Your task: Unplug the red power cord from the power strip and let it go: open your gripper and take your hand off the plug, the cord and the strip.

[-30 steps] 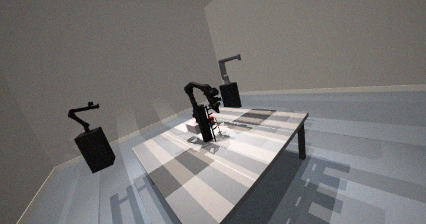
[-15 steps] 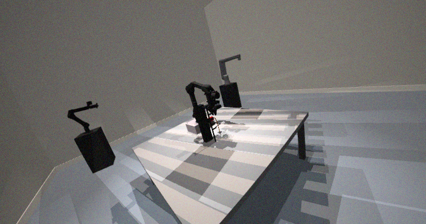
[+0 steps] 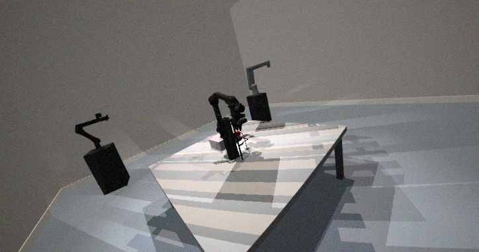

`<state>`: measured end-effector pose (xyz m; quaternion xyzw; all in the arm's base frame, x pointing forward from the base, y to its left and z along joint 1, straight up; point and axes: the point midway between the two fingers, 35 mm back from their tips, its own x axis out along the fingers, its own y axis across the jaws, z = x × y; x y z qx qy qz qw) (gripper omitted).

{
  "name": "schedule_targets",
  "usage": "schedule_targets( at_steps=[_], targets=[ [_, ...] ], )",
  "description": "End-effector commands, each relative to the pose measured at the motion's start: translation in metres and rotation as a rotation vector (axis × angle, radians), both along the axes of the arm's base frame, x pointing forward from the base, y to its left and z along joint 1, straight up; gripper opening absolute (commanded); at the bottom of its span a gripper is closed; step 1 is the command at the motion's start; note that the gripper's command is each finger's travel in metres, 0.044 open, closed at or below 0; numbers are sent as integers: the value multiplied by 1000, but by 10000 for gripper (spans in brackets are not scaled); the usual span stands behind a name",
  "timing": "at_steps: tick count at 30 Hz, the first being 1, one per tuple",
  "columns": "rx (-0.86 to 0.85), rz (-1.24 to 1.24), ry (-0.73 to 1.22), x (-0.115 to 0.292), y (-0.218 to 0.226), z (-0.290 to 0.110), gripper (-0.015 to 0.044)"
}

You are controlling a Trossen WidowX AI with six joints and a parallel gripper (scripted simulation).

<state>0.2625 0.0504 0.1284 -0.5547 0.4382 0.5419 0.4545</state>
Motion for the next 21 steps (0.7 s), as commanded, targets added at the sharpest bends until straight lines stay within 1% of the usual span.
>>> schedule_targets(
  at_steps=[1,9,21],
  targets=[
    [-5,3,2,1,-7,0,160],
    [-6,3,2,3,-19,0,160],
    [-6,3,2,3,-19,-12,160]
  ],
)
